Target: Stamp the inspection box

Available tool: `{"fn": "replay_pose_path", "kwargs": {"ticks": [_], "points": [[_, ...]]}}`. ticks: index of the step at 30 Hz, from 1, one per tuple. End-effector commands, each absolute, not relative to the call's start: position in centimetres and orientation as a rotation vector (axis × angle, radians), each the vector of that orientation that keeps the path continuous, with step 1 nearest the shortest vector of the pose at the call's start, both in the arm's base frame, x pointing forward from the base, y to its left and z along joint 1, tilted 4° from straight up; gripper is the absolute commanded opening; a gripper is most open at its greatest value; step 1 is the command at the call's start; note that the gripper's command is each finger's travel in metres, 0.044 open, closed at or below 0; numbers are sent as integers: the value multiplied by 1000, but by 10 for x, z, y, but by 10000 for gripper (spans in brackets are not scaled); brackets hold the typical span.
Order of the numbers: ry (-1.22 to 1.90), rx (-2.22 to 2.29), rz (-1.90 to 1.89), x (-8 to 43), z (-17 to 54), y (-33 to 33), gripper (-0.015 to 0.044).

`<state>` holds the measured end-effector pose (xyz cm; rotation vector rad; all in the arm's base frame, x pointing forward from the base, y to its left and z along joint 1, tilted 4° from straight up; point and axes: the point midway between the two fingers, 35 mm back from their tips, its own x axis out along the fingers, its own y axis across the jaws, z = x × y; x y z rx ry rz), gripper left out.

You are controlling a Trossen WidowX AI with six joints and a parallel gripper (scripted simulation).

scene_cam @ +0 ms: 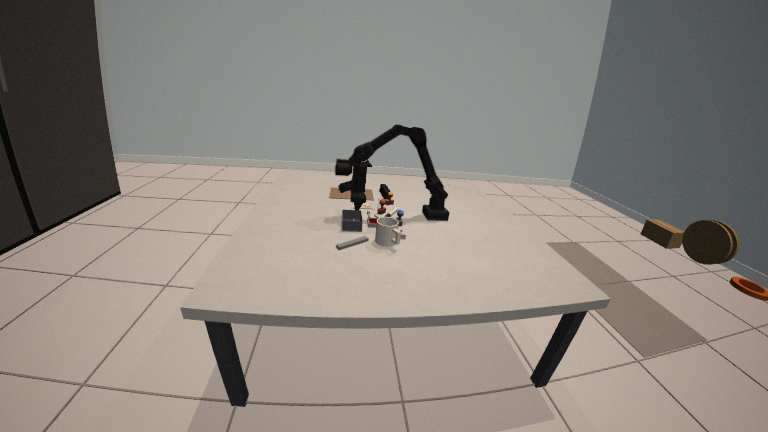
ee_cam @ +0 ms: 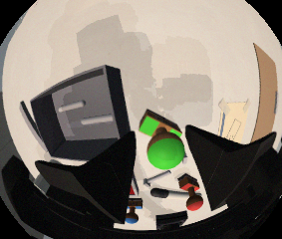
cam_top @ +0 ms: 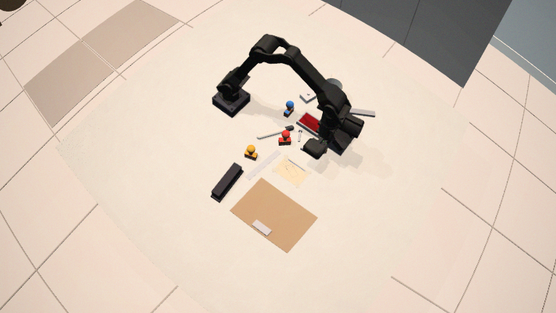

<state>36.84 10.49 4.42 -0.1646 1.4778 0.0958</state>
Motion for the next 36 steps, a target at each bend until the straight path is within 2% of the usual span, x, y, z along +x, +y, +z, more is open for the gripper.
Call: {"fn": "replay_pose_path", "kwargs": {"ticks": [1, 34, 36], "points": [[1491, -172, 92, 367, 37, 103, 221], [1491, -172, 92, 367, 37, 103, 221], [1478, -165, 96, 368, 44, 105, 208]]}}
